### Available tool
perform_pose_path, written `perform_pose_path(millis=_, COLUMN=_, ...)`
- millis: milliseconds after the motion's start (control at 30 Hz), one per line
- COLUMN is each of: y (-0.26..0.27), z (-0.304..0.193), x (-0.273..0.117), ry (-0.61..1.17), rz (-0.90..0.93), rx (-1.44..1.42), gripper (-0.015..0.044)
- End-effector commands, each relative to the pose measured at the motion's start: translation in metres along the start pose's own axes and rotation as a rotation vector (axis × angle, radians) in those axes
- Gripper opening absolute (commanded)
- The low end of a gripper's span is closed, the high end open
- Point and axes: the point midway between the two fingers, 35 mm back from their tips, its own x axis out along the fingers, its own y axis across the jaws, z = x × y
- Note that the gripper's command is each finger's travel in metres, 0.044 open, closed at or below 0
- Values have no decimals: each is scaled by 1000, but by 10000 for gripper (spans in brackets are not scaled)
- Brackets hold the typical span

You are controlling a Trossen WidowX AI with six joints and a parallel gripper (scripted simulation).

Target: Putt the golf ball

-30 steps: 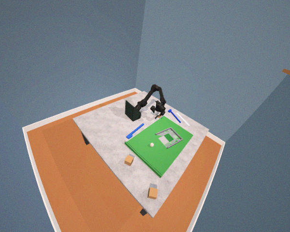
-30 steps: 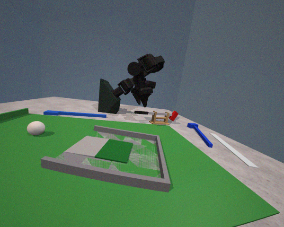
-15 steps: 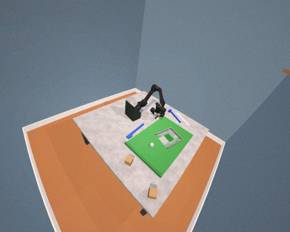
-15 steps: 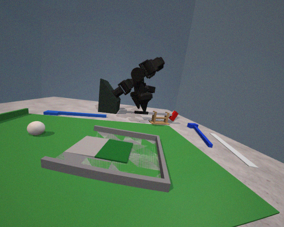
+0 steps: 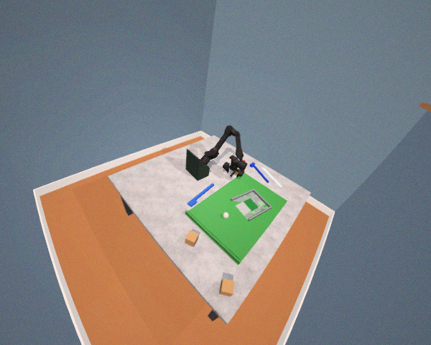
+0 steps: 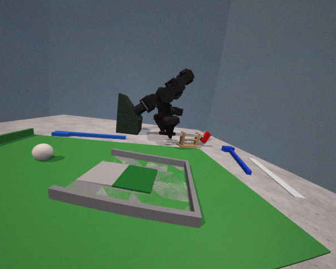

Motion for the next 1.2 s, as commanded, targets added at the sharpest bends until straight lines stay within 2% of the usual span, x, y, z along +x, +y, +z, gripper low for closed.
perform_pose_path(millis=0, y=2, z=-2, x=7, ry=-5, rz=3, rx=7, gripper=440)
perform_pose_path(millis=367, y=2, z=-4, x=20, ry=-7, rz=2, rx=7, gripper=440)
perform_pose_path(millis=900, y=0, z=-3, x=17, ry=-8, rz=0, rx=0, gripper=20)
perform_pose_path(millis=1000, y=0, z=-3, x=17, ry=-8, rz=0, rx=0, gripper=0)
perform_pose_path(millis=1167, y=0, z=-3, x=15, ry=-6, rz=0, rx=0, gripper=0)
